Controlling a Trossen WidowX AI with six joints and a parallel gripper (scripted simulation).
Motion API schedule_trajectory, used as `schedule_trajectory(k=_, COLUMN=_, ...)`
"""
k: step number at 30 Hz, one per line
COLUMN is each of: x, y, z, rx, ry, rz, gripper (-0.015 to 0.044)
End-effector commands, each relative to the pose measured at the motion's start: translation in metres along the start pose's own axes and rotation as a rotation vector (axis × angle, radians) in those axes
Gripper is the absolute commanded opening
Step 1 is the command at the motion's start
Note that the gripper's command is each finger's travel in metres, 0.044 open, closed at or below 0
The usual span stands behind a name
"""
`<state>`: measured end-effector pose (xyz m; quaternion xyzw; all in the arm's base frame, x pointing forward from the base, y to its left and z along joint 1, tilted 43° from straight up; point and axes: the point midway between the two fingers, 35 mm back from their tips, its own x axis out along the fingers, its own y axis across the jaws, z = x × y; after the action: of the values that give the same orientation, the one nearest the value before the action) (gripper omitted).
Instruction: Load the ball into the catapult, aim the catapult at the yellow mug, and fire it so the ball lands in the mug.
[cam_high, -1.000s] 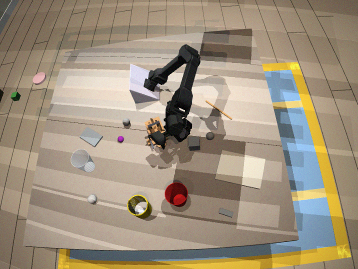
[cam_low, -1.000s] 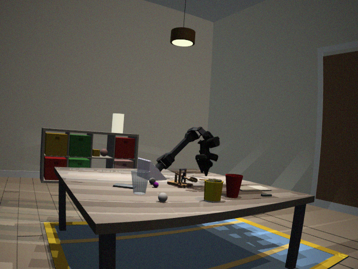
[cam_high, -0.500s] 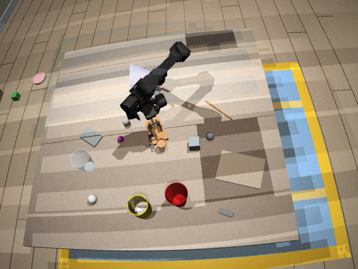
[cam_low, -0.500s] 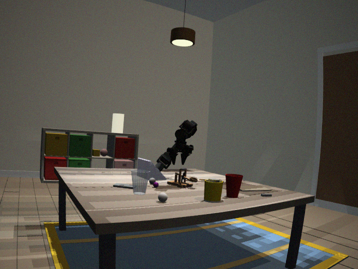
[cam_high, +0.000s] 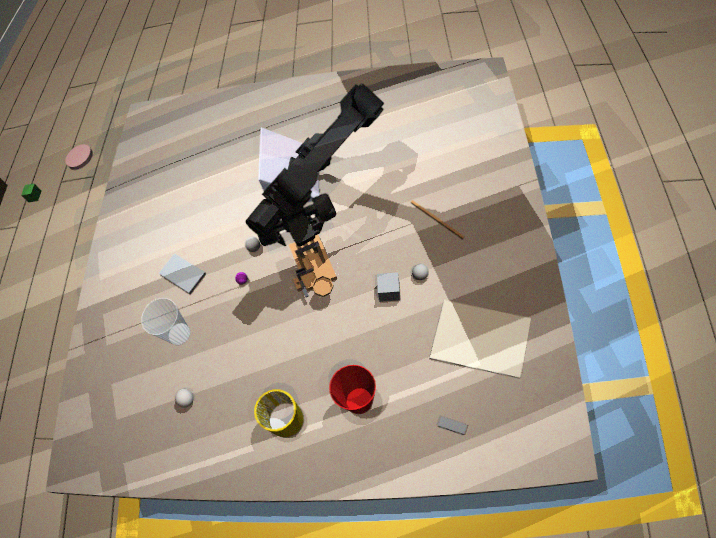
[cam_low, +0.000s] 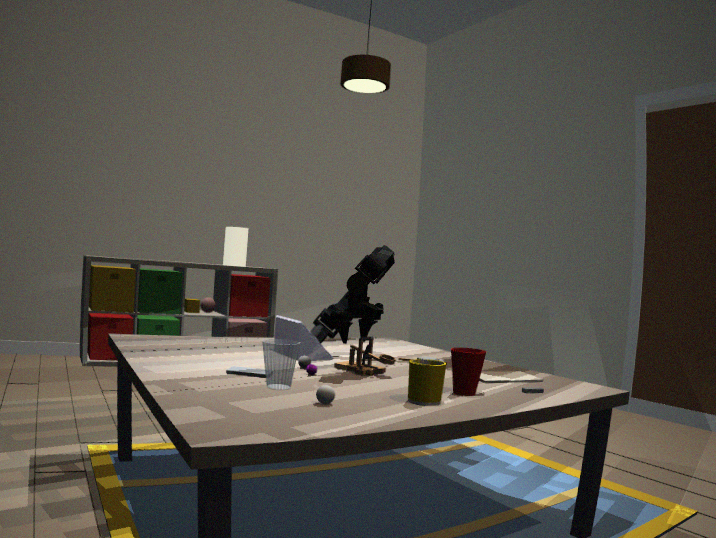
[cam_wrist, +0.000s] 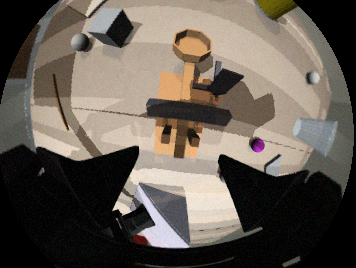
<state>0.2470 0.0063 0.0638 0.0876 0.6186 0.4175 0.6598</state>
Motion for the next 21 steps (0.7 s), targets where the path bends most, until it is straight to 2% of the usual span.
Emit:
schedule_trajectory(k=1, x=0.005, y=0.000, z=0.001, rx=0.004, ry=-0.008, rz=-0.002, gripper=0.0440)
schedule_trajectory(k=21, x=0.038, y=0.000, z=0.002, rx=0.003, ry=-0.009, rz=-0.002, gripper=0.0440)
